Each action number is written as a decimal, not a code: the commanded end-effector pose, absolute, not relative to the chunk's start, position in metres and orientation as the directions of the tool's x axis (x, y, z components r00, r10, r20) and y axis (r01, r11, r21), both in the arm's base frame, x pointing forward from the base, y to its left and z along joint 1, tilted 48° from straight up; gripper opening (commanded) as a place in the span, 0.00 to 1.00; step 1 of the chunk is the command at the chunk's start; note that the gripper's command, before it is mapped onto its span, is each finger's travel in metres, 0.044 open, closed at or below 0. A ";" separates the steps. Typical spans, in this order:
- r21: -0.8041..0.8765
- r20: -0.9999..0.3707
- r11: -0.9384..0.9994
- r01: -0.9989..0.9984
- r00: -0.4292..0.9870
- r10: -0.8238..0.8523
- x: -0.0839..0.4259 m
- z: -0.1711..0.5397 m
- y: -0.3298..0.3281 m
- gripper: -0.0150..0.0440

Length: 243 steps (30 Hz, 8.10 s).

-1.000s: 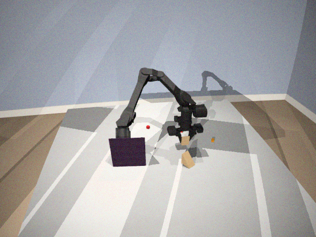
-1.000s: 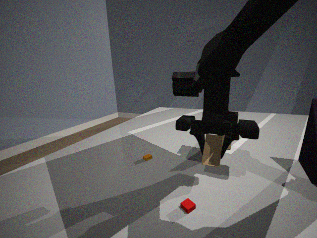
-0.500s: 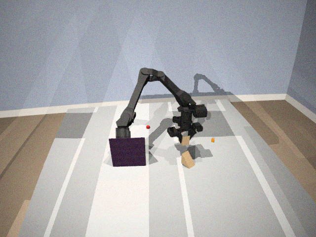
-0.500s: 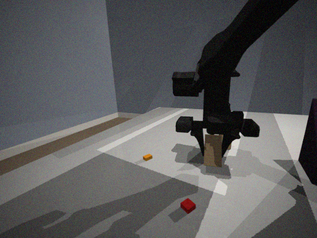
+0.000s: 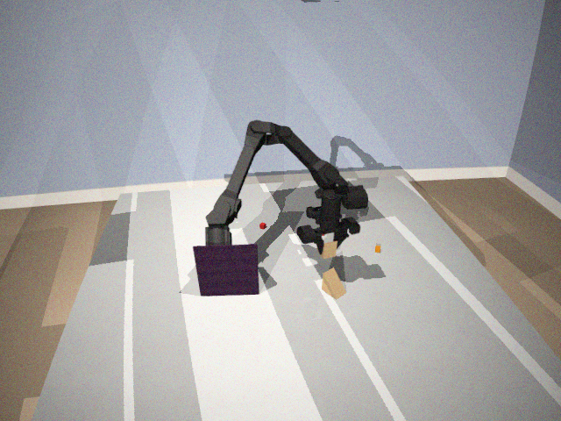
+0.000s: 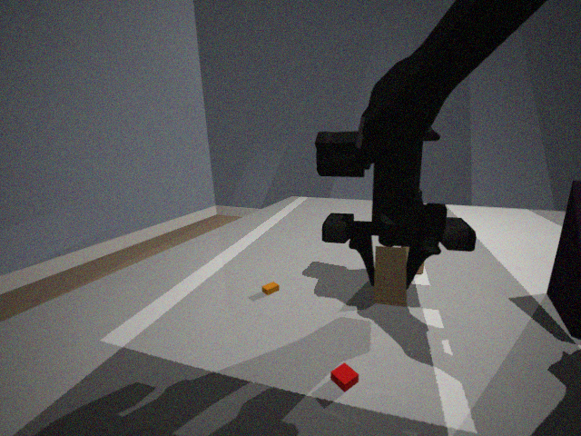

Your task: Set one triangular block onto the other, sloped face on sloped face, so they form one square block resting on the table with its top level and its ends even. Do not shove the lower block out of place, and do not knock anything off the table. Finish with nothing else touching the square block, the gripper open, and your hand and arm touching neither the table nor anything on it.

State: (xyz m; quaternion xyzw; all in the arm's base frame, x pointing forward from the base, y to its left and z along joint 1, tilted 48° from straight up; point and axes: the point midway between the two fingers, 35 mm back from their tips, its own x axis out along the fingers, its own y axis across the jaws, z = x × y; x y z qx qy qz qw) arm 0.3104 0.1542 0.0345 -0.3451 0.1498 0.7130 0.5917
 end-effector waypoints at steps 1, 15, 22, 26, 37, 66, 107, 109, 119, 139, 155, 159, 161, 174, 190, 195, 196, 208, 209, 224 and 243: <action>-0.197 -0.667 -0.257 -0.946 -0.063 0.742 0.310 0.035 0.154 0.25; -0.197 -0.667 -0.257 -0.946 -0.063 0.742 0.310 0.035 0.154 0.25; -0.197 -0.667 -0.257 -0.946 -0.063 0.742 0.310 0.035 0.154 0.25; -0.197 -0.667 -0.257 -0.946 -0.063 0.742 0.310 0.035 0.154 0.25; -0.197 -0.667 -0.257 -0.946 -0.063 0.742 0.310 0.035 0.154 0.25; -0.197 -0.667 -0.257 -0.946 -0.063 0.742 0.310 0.035 0.154 0.25; -0.194 -0.667 -0.252 -0.948 -0.061 0.743 0.309 0.018 0.173 0.83; -0.194 -0.667 -0.252 -0.948 -0.061 0.743 0.309 0.018 0.173 0.92; -0.194 -0.668 -0.252 -0.948 -0.061 0.742 0.311 0.024 0.166 1.00; -0.159 -0.560 -0.311 -0.937 -0.174 0.810 0.318 0.043 0.109 1.00; -0.193 -0.313 -0.261 -0.946 -0.192 0.930 0.333 0.038 0.073 1.00; -0.192 -0.318 -0.261 -0.946 -0.191 0.929 0.332 0.036 0.078 1.00; -0.192 -0.320 -0.261 -0.946 -0.191 0.928 0.332 0.034 0.081 1.00; -0.191 -0.329 -0.259 -0.947 -0.187 0.925 0.330 0.025 0.100 1.00; -0.187 -0.332 -0.258 -0.948 -0.186 0.925 0.326 0.017 0.124 1.00; -0.186 -0.331 -0.258 -0.948 -0.187 0.925 0.324 0.015 0.132 1.00; -0.186 -0.331 -0.258 -0.948 -0.187 0.925 0.324 0.014 0.133 1.00; -0.190 -0.321 -0.258 -0.947 -0.188 0.928 0.319 0.010 0.151 1.00; -0.190 -0.319 -0.258 -0.947 -0.188 0.929 0.318 0.010 0.153 1.00; -0.193 -0.307 -0.259 -0.946 -0.193 0.932 0.313 0.008 0.167 0.82; -0.197 -0.309 -0.261 -0.945 -0.193 0.931 0.313 0.009 0.164 0.25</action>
